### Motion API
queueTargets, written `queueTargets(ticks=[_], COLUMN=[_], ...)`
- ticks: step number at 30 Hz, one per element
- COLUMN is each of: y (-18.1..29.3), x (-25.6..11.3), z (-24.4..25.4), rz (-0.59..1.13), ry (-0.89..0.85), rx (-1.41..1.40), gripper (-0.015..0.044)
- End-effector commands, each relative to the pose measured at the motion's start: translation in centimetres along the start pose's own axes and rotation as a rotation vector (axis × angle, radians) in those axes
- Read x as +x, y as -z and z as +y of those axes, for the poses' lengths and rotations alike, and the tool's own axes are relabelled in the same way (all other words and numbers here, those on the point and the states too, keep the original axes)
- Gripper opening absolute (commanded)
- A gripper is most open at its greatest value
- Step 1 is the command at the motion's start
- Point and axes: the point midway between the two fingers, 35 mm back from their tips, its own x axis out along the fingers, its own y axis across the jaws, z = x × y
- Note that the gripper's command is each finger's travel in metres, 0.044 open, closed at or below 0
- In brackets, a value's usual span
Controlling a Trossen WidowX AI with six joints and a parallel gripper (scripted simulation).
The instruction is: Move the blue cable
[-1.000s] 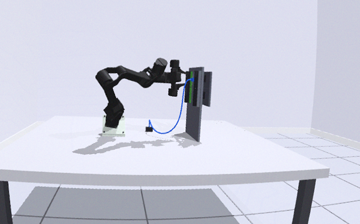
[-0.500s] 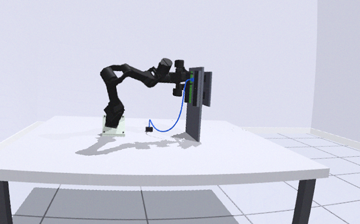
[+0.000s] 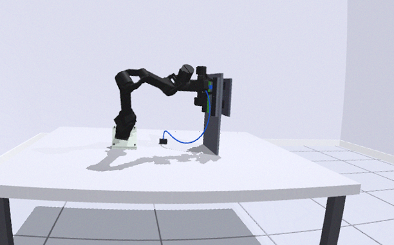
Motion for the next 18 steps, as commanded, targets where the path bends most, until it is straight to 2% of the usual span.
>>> queueTargets(ticks=[1, 4, 18], y=[-0.25, -0.25, -0.08], x=[0.52, 0.52, 0.31], z=[0.14, 0.14, -0.06], rz=[-0.002, -0.002, 0.000], ry=[-0.006, -0.006, 0.001], rx=[-0.004, -0.004, 0.000], gripper=[0.0239, 0.0239, 0.0146])
